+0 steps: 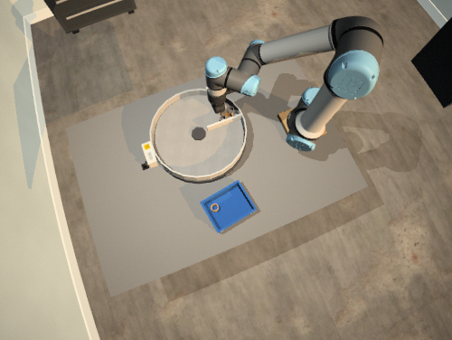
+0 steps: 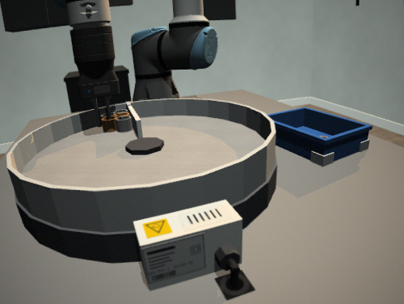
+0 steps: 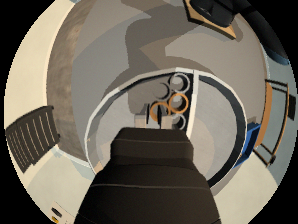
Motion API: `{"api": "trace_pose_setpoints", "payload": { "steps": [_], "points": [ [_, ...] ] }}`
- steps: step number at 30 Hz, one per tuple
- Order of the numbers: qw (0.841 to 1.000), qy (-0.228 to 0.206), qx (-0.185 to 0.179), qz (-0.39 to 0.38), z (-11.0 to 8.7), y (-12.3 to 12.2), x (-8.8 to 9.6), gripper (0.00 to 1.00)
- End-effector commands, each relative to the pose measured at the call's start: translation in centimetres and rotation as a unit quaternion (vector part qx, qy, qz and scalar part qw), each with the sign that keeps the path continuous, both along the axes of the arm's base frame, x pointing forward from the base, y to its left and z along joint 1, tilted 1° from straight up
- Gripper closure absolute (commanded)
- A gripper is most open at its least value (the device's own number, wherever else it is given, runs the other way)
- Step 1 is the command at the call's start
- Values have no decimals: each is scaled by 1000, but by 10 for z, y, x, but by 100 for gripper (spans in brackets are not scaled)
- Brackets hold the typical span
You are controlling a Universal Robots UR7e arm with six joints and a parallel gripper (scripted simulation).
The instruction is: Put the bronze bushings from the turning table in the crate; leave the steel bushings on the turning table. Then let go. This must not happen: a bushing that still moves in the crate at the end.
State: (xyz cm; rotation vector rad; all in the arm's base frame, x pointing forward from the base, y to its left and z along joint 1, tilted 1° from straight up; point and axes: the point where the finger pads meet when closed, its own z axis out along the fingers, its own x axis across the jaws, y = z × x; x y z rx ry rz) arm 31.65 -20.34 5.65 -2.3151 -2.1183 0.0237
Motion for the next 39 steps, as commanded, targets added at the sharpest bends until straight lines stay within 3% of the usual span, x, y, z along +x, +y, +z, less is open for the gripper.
{"api": "trace_pose_setpoints", "payload": {
  "steps": [1, 26, 27, 39],
  "points": [
    [1000, -1, -1, 0, -1, 0, 0, 60],
    [1000, -1, -1, 0, -8, 0, 0, 60],
    [1000, -1, -1, 0, -8, 0, 0, 100],
    [1000, -1, -1, 0, -8, 0, 0, 100]
  ]
}}
